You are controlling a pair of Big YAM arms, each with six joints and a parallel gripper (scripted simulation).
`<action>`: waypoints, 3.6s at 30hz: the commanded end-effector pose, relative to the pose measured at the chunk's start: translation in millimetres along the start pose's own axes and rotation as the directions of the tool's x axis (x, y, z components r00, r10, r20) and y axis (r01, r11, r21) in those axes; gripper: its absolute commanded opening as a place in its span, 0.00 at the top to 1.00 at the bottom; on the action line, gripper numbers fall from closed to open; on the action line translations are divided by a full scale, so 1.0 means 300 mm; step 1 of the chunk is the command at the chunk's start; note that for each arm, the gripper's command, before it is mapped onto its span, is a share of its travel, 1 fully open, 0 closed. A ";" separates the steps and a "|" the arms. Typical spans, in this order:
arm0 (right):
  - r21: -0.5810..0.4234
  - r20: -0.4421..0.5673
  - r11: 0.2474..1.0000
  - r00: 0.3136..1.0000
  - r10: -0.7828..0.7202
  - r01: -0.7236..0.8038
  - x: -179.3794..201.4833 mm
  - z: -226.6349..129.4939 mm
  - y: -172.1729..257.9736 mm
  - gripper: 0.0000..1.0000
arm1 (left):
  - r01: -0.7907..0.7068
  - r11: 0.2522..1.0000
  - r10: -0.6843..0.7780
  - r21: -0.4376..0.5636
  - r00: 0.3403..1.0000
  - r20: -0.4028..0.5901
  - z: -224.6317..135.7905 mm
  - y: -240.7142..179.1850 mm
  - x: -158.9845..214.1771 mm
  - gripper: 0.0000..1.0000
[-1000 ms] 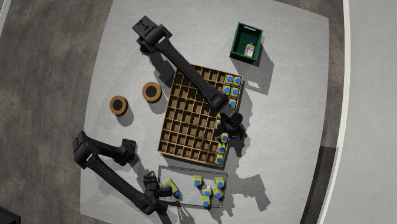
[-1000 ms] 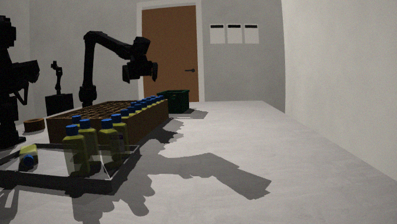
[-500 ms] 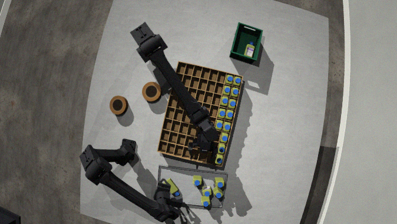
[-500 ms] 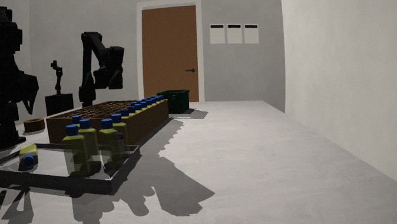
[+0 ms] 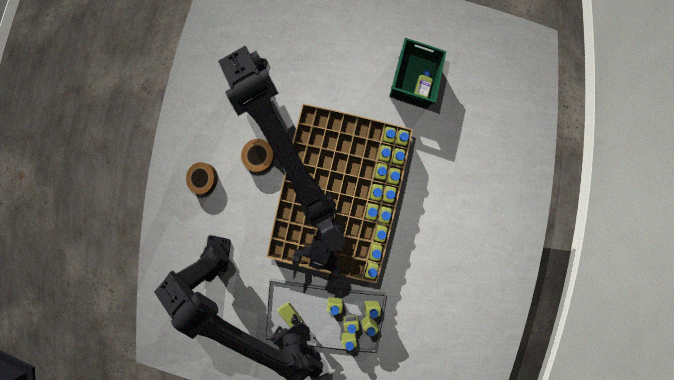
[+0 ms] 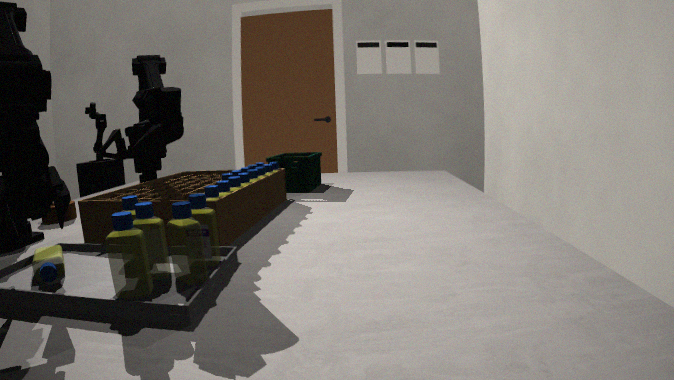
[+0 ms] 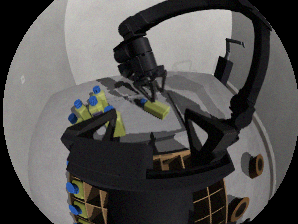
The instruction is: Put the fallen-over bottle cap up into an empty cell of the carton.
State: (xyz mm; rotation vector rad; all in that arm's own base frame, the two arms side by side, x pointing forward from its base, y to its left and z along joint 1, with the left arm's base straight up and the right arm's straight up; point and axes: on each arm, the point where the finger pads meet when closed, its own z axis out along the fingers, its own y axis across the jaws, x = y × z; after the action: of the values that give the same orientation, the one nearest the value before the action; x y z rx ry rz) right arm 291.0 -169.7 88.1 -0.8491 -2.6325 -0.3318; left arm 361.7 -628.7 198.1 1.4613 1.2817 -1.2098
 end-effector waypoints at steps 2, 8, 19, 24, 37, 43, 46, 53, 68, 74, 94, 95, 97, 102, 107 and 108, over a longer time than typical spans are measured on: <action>0.041 0.029 0.981 0.982 0.188 -0.189 -0.154 -0.025 0.016 0.23 | -0.019 1.000 0.019 -0.003 0.999 0.037 -0.012 0.010 -0.053 0.00; 0.047 0.005 0.985 0.986 0.167 -0.167 -0.138 0.022 0.009 0.23 | -0.026 1.000 0.026 -0.005 0.999 0.037 -0.012 0.010 -0.053 0.00; 0.038 0.002 0.983 0.983 0.181 -0.181 -0.108 0.139 -0.014 0.26 | -0.031 1.000 0.031 -0.007 0.999 0.038 -0.009 0.019 -0.070 0.00; 0.044 0.001 0.983 0.984 0.179 -0.179 -0.126 0.158 0.003 0.30 | -0.031 1.000 0.031 -0.007 0.999 0.038 -0.009 0.019 -0.070 0.00; 0.041 0.014 0.983 0.984 0.179 -0.179 -0.127 0.145 0.003 0.58 | -0.031 1.000 0.031 -0.007 0.999 0.038 -0.009 0.019 -0.070 0.00; 0.036 0.034 0.983 0.984 0.177 -0.178 -0.122 0.078 0.011 0.53 | -0.031 1.000 0.031 -0.007 0.999 0.038 -0.009 0.019 -0.070 0.00; 0.035 0.036 0.983 0.984 0.177 -0.178 -0.087 0.003 0.019 0.53 | -0.031 1.000 0.031 -0.007 0.999 0.038 -0.009 0.019 -0.070 0.00; 0.034 0.039 0.983 0.983 0.177 -0.179 -0.022 -0.134 0.034 0.53 | -0.031 1.000 0.031 -0.007 0.999 0.038 -0.009 0.019 -0.070 0.00; 0.060 0.315 0.995 0.947 0.057 -0.079 -0.098 -0.142 0.065 0.53 | -0.031 1.000 0.031 -0.007 0.999 0.038 -0.009 0.019 -0.070 0.00; 0.081 0.501 0.996 0.865 -0.005 -0.041 -0.172 -0.163 0.089 0.53 | -0.031 1.000 0.031 -0.007 0.999 0.038 -0.009 0.019 -0.070 0.00; 0.157 0.894 0.988 0.427 -0.137 -0.012 -0.250 -0.238 0.144 0.53 | 0.004 0.990 0.013 -0.144 0.993 0.119 -0.022 0.100 -0.153 0.00; 0.158 0.907 0.987 0.399 -0.138 -0.019 -0.244 -0.239 0.139 0.53 | 0.004 0.990 0.014 -0.141 0.992 0.122 -0.022 0.099 -0.156 0.00; 0.159 0.929 0.987 0.344 -0.138 -0.034 -0.231 -0.240 0.128 0.53 | 0.010 0.991 0.005 -0.130 0.993 0.118 -0.024 0.086 -0.136 0.00; 0.154 0.968 0.985 0.211 -0.135 -0.076 -0.186 -0.237 0.095 0.53 | 0.004 0.995 0.009 -0.098 0.992 0.129 -0.023 0.067 -0.145 0.00; 0.137 0.988 0.983 0.092 -0.126 -0.120 -0.127 -0.223 0.056 0.53 | -0.011 0.998 0.019 -0.055 0.991 0.134 -0.022 0.042 -0.149 0.00; 0.137 0.988 0.983 0.092 -0.126 -0.120 -0.127 -0.223 0.056 0.53 | -0.011 0.998 0.019 -0.055 0.991 0.134 -0.022 0.042 -0.149 0.00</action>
State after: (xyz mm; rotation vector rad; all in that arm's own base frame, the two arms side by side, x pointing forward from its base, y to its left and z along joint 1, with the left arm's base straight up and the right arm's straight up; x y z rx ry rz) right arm 343.8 -196.7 104.4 -1.2535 -3.6404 0.7335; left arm 377.2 -633.3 225.8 1.3265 1.2558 -1.2134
